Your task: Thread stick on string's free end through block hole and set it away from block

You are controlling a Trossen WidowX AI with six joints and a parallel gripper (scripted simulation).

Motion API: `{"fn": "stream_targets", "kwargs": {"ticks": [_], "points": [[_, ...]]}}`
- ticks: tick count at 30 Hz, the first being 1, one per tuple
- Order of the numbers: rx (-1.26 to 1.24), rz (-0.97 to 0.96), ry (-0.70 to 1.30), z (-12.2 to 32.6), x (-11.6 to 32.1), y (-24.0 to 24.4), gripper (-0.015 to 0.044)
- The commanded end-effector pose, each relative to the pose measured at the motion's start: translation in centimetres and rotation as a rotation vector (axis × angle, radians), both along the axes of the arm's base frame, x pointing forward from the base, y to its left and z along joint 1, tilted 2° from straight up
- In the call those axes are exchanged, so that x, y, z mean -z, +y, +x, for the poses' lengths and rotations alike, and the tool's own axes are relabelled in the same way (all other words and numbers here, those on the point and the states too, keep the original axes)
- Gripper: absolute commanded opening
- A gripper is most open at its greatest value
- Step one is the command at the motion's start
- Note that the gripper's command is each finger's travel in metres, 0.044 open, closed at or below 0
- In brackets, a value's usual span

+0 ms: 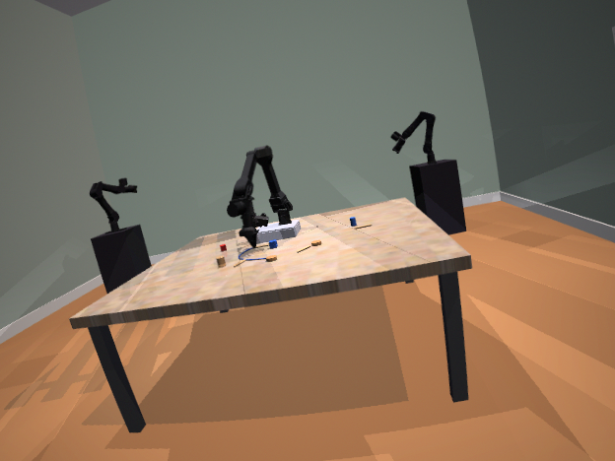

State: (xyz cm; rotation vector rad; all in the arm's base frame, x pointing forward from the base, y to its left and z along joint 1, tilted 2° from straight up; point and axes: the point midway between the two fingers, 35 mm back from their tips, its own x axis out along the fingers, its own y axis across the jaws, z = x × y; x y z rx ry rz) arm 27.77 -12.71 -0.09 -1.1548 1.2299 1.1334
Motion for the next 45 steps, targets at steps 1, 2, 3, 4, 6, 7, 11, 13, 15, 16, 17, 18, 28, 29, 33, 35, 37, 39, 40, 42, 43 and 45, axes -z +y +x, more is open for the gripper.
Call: {"fn": "stream_targets", "kwargs": {"ticks": [1,2,3,4,6,7,11,13,15,16,17,18,28,29,33,35,37,39,40,42,43,45], "points": [[0.006,-0.004,0.003,-0.1,0.1,0.1,0.0],[0.006,-0.004,0.003,-0.1,0.1,0.1,0.0],[0.006,-0.004,0.003,-0.1,0.1,0.2,0.0],[0.006,-0.004,0.003,-0.1,0.1,0.3,0.0],[0.006,-0.004,0.003,0.0,0.1,0.6,0.0],[0.006,-0.004,0.003,0.0,0.1,0.7,0.0],[0.006,-0.003,0.003,0.1,0.0,1.3,0.0],[0.006,-0.003,0.003,0.1,0.0,1.6,0.0],[0.006,-0.003,0.003,0.2,0.0,1.9,0.0],[0.006,-0.003,0.003,0.2,0.0,2.0,0.0],[0.006,-0.003,0.003,0.2,0.0,2.2,0.0],[0.006,-0.003,0.003,0.2,0.0,2.3,0.0],[0.006,-0.002,0.003,0.2,0.0,3.7,0.0],[0.006,-0.002,0.003,0.2,0.0,3.8,0.0],[0.006,-0.002,0.003,0.3,0.0,4.4,0.0],[0.006,-0.002,0.003,0.3,-0.1,4.6,0.0],[0.006,-0.001,0.003,0.3,-0.1,4.9,0.0],[0.006,-0.001,0.003,0.3,-0.1,5.2,0.0],[0.006,-0.001,0.003,0.4,-0.1,5.3,0.0],[0.006,-0.001,0.003,0.4,-0.1,5.6,0.0],[0.006,-0.001,0.003,0.4,-0.1,5.7,0.0],[0.006,-0.001,0.003,0.4,-0.1,5.7,0.0]]}}
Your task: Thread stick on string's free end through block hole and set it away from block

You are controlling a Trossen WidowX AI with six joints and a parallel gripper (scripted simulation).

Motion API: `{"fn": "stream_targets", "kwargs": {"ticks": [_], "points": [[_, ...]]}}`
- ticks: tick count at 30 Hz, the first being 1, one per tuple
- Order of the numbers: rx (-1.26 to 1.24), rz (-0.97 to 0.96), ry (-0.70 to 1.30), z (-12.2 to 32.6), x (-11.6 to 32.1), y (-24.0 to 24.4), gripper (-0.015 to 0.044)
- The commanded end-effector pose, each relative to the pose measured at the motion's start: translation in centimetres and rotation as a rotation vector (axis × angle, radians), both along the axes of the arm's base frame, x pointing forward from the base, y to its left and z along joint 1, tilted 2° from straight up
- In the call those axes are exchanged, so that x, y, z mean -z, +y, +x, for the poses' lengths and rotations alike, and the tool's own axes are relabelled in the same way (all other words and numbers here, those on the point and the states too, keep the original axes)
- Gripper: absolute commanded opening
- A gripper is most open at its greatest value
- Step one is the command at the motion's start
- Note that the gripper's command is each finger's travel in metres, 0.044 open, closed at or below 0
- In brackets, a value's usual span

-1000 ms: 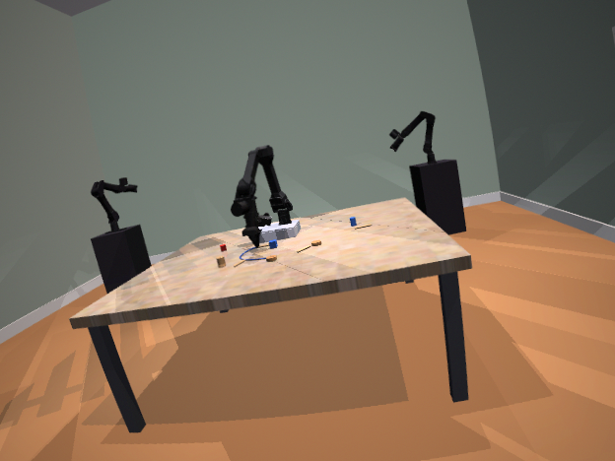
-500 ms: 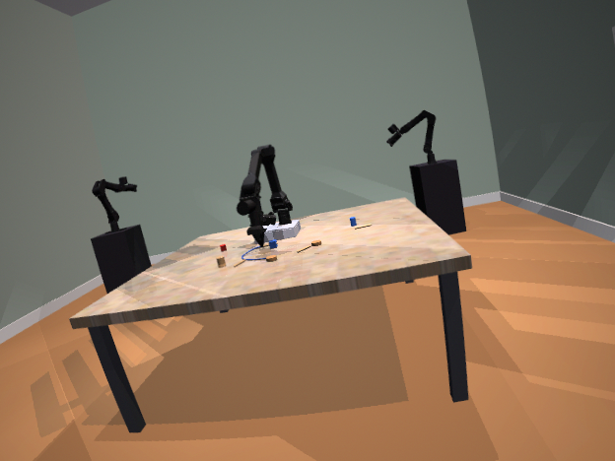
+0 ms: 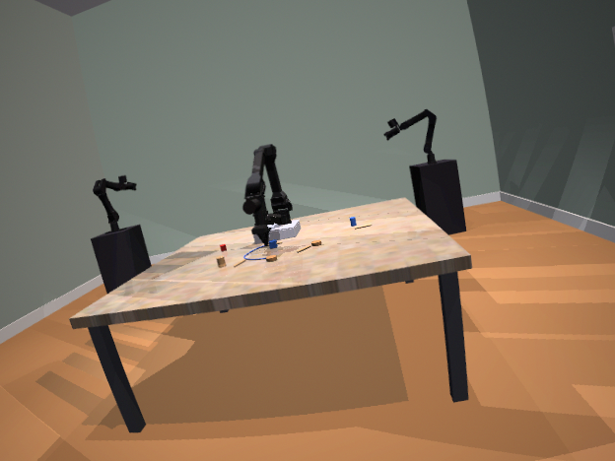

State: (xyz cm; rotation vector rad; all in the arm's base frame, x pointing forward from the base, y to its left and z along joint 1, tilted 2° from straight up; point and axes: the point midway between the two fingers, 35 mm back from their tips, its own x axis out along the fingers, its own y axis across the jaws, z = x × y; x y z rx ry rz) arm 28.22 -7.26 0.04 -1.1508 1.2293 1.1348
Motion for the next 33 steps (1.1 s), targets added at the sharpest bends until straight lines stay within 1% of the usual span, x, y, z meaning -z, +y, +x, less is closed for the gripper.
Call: {"fn": "stream_targets", "kwargs": {"ticks": [1,5,6,9,11,14,16,24,26,33], "points": [[0.004,-0.004,0.001,0.0,0.0,0.3,0.0],[-0.001,0.0,0.0,0.0,0.0,0.1,0.0105],[-0.001,0.0,0.0,0.0,0.0,0.1,0.0123],[-0.001,0.0,0.0,0.0,0.0,0.1,0.0123],[-0.001,0.0,0.0,0.1,-1.0,0.0,0.0123],[-0.001,0.0,0.0,0.2,-5.6,-0.2,0.0123],[-0.001,0.0,0.0,-0.1,-7.8,-0.2,0.0123],[0.021,-0.003,-0.012,0.2,-7.6,-0.2,0.0123],[0.146,0.002,-0.011,0.2,-7.6,0.0,0.0123],[0.808,0.027,-0.003,0.3,-7.7,1.2,0.0123]]}}
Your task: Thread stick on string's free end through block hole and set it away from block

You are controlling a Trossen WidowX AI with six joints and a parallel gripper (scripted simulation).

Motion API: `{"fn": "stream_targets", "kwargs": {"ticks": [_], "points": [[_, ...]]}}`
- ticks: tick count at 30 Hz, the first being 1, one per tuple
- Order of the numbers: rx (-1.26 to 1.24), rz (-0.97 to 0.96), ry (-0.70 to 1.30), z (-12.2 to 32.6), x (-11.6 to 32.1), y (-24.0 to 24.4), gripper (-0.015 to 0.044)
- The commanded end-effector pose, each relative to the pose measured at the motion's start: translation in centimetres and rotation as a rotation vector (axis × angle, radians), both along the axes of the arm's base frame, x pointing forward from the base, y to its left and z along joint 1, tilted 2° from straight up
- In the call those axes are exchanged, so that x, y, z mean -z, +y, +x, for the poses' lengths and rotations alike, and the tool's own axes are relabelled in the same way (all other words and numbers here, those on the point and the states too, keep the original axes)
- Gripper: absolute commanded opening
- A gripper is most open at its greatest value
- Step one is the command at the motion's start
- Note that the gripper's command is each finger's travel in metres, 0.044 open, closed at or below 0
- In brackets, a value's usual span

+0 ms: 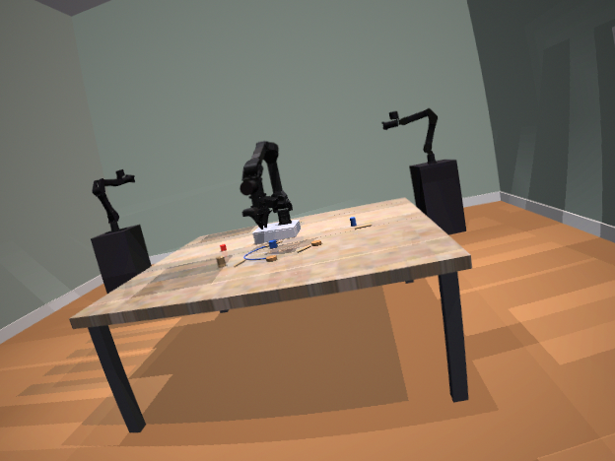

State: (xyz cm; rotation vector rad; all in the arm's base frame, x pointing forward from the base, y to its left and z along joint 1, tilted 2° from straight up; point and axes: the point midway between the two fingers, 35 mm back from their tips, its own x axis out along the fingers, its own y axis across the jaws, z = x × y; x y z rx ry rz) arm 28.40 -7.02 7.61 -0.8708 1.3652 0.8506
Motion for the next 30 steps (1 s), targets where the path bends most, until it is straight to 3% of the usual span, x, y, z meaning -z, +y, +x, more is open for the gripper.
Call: {"fn": "stream_targets", "kwargs": {"ticks": [1,7,30], "points": [[0.528,0.025,0.003,0.1,-0.1,1.1,0.0123],[1.079,0.047,0.012,0.2,-0.2,2.1,0.0123],[2.163,0.076,0.043,0.2,-0.3,4.2,0.0123]]}}
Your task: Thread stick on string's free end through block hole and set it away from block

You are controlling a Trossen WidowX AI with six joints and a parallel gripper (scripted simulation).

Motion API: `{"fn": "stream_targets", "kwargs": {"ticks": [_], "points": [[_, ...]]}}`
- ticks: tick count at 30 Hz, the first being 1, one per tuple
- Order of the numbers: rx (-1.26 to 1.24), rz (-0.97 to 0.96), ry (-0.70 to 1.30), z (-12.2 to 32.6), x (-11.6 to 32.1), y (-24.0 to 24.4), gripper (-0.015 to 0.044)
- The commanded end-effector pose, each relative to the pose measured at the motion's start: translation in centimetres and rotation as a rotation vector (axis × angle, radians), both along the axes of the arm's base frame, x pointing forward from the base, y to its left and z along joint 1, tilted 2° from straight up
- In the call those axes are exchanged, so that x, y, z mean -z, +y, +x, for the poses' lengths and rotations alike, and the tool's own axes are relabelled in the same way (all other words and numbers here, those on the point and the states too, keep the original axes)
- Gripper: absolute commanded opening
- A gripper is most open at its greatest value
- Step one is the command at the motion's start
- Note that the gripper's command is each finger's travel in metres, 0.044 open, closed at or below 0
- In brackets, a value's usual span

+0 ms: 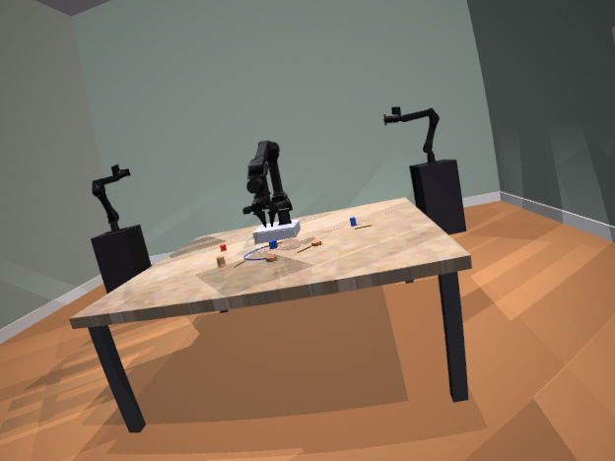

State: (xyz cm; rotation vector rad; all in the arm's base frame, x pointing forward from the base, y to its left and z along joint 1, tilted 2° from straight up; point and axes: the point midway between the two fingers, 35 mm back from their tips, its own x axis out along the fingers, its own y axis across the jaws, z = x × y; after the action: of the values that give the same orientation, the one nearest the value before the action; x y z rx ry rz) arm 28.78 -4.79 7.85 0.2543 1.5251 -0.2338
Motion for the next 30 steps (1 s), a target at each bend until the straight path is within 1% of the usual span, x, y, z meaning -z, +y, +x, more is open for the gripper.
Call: {"fn": "stream_targets", "kwargs": {"ticks": [1,12,30], "points": [[0.785,0.049,0.025,-0.16,-0.12,2.1,0.0123],[1.306,0.064,0.04,-0.19,-0.17,2.82,0.0123],[1.327,0.064,0.041,-0.19,-0.17,2.84,0.0123]]}}
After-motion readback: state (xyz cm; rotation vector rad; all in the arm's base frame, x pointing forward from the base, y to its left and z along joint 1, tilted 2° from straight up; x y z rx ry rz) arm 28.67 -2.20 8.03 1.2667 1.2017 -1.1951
